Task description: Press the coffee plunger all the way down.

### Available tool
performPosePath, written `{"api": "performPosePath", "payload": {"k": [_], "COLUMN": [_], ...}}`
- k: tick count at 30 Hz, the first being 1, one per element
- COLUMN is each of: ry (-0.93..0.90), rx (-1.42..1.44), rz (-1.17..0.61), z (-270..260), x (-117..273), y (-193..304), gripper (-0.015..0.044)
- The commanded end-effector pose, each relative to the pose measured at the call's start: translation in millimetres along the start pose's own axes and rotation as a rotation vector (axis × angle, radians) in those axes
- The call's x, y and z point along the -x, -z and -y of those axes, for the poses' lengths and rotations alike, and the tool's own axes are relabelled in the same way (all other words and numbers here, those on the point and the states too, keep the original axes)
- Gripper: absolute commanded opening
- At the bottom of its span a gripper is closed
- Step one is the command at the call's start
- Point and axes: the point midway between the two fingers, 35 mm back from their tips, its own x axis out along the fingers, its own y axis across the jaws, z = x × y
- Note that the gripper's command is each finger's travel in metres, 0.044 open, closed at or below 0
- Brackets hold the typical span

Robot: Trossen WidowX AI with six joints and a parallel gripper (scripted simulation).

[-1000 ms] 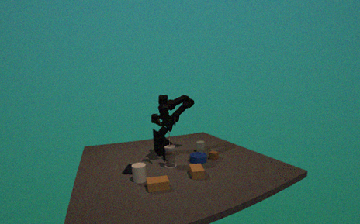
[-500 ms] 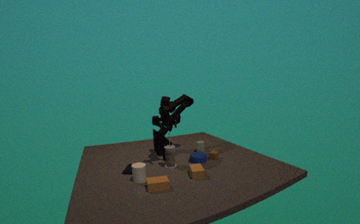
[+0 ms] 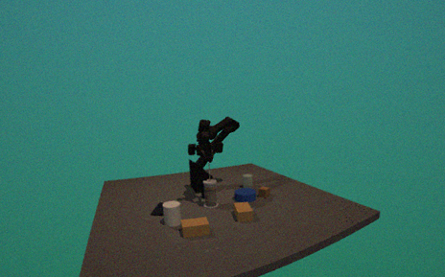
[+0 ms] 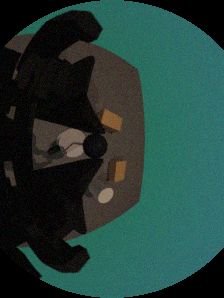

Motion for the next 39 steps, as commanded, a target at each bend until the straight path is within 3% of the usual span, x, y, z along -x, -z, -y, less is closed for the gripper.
{"api": "performPosePath", "payload": {"k": [1, 39], "ry": [0.001, 0.008], "rx": [-0.005, -0.002], "rz": [0.000, -0.010], "z": [0.1, 11.5], "x": [-0.1, -37.8], "y": [0.4, 37.7], "gripper": [0.0117, 0.0117]}}
